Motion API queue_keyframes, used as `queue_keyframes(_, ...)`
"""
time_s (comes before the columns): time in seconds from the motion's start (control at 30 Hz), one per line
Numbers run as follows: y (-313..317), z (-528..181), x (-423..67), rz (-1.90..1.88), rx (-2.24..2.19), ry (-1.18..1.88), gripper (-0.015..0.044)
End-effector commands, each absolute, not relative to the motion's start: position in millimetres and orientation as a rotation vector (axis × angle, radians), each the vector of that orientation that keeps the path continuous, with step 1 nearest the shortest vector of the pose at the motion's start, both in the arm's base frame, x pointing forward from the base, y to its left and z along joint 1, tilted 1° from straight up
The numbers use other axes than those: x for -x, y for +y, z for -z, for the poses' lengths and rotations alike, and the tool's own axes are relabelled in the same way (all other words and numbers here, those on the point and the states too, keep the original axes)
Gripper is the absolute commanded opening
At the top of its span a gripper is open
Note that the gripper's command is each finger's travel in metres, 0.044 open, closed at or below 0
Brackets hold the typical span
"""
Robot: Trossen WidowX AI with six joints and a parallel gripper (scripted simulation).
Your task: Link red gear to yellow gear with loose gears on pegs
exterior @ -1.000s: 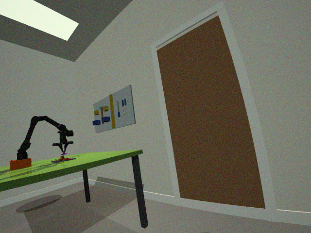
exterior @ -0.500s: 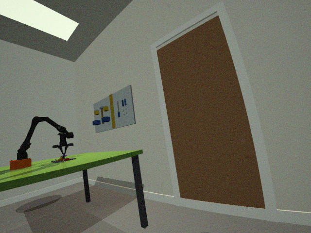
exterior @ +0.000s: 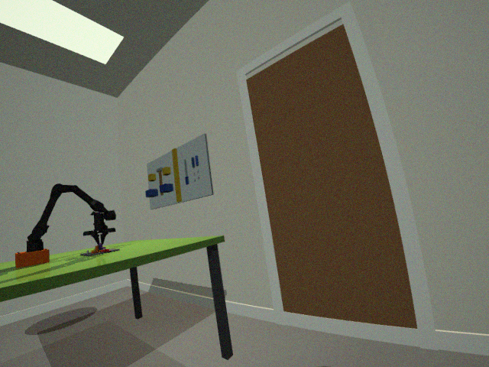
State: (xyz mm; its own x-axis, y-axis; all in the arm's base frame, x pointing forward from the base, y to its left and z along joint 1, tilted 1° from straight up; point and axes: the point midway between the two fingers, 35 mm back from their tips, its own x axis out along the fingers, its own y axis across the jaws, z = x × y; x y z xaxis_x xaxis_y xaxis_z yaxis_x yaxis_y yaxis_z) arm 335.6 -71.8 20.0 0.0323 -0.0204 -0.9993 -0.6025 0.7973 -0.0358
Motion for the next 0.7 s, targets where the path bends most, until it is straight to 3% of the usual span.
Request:
queue_keyframes(0.0,-72.1,-18.8,-335.1,-0.443,0.485,1.495,0.0)
queue_keyframes(0.67,-71.4,-16.5,-335.0,-0.707,0.756,1.423,0.0)
